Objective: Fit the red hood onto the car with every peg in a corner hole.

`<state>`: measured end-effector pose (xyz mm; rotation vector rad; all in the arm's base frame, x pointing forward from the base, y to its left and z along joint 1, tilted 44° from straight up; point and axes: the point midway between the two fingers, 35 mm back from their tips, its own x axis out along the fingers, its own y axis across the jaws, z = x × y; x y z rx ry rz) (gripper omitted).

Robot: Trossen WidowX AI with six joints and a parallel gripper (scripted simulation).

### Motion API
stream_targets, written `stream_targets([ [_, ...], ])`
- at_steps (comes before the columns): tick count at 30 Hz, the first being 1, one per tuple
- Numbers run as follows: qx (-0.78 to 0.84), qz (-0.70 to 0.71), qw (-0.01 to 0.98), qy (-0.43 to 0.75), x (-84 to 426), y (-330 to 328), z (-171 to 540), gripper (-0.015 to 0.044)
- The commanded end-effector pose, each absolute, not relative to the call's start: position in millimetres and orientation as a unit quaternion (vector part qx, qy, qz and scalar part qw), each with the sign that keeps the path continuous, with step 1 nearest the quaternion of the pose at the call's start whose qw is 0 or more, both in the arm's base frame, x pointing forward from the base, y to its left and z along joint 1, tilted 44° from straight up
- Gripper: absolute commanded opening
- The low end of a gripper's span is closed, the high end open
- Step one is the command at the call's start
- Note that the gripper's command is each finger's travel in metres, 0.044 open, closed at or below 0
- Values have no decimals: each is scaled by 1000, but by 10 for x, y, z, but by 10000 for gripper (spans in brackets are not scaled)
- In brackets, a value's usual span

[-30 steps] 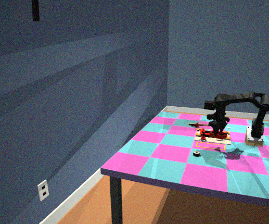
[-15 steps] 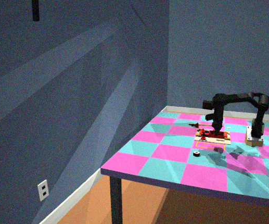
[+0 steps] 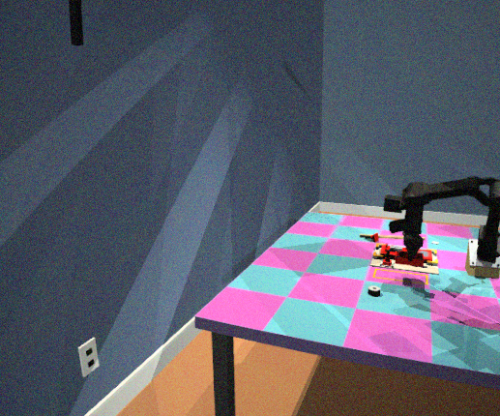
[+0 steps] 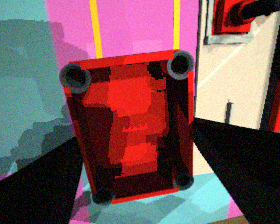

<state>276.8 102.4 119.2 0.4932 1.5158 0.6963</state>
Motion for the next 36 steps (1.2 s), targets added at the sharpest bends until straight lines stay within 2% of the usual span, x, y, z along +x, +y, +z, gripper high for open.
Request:
stream_targets([
  [1,220,305,643,667,2758,1154,1051,0],
  [15,222,307,642,666,2694,1458,750,0],
  [31,216,309,641,668,2683,1447,765,420],
  [32,216,309,641,668,2683,1447,765,440],
  [36,216,309,642,668,2689,1429,783,440],
])
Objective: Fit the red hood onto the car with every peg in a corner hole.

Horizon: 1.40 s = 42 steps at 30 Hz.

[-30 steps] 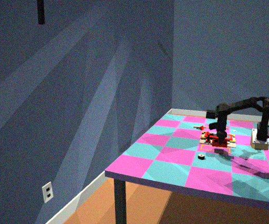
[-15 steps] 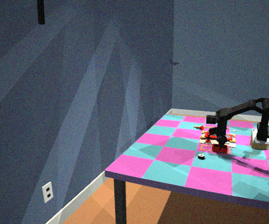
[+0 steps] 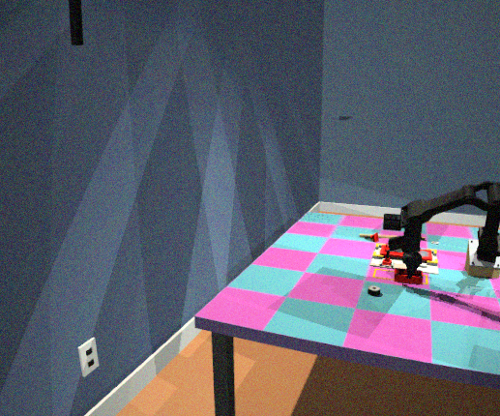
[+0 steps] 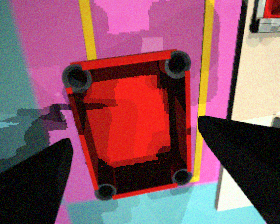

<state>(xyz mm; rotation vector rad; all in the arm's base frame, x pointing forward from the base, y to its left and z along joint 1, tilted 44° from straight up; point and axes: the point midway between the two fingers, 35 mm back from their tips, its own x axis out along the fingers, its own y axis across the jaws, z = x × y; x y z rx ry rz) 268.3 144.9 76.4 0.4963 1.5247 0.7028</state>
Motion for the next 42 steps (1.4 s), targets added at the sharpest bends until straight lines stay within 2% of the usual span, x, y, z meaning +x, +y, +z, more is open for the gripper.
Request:
stream_targets([
  [1,216,309,642,668,2699,1398,812,440],
  [8,218,308,642,667,2750,912,1314,440],
  [26,219,298,653,661,2760,952,1240,440],
  [34,210,224,763,570,2666,997,1071,440],
  [42,265,176,848,423,2592,1020,1060,440],
])
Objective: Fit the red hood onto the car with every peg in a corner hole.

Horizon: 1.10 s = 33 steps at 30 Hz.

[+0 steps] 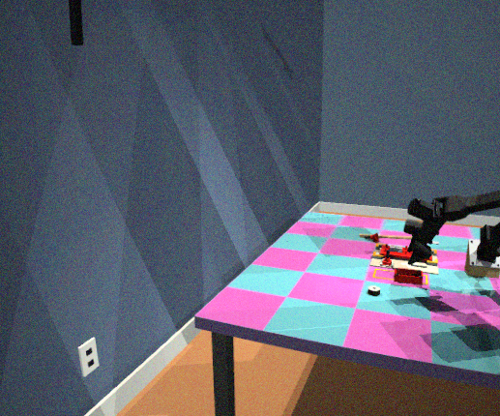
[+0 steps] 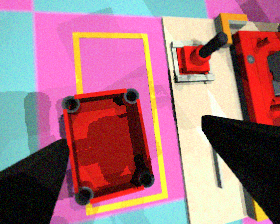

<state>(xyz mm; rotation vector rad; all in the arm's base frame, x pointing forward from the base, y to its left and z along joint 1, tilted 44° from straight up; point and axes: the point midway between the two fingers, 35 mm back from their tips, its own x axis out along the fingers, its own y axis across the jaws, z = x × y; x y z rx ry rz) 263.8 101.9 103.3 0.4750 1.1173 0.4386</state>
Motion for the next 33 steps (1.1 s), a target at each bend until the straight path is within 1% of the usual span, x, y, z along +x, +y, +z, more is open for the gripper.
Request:
stream_targets([
  [1,276,173,856,402,2578,1020,1070,440],
  [5,328,168,873,318,2504,1014,1125,440],
  [7,338,169,875,304,2488,1011,1137,440],
  [33,337,169,875,304,2508,1093,1057,440],
])
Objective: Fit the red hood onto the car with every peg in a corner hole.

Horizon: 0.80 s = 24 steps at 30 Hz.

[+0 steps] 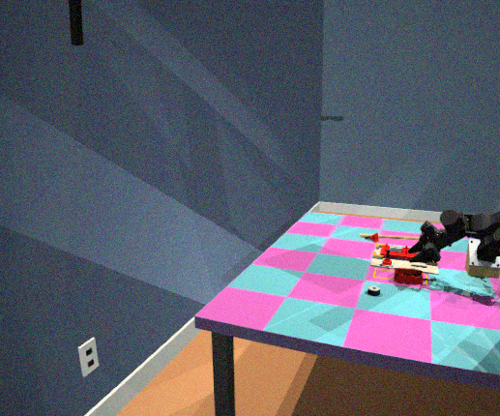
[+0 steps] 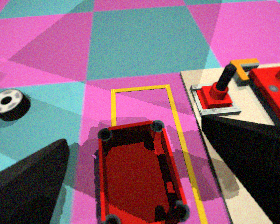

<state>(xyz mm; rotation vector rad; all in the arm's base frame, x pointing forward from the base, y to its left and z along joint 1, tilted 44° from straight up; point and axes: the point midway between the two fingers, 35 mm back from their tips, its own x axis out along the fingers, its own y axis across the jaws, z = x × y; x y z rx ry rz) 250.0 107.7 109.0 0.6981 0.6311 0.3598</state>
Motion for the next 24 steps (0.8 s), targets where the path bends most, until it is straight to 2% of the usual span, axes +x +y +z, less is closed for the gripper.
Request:
stream_targets([
  [1,337,169,875,304,2509,1100,1051,440],
  [24,337,169,875,302,2511,1258,905,440],
])
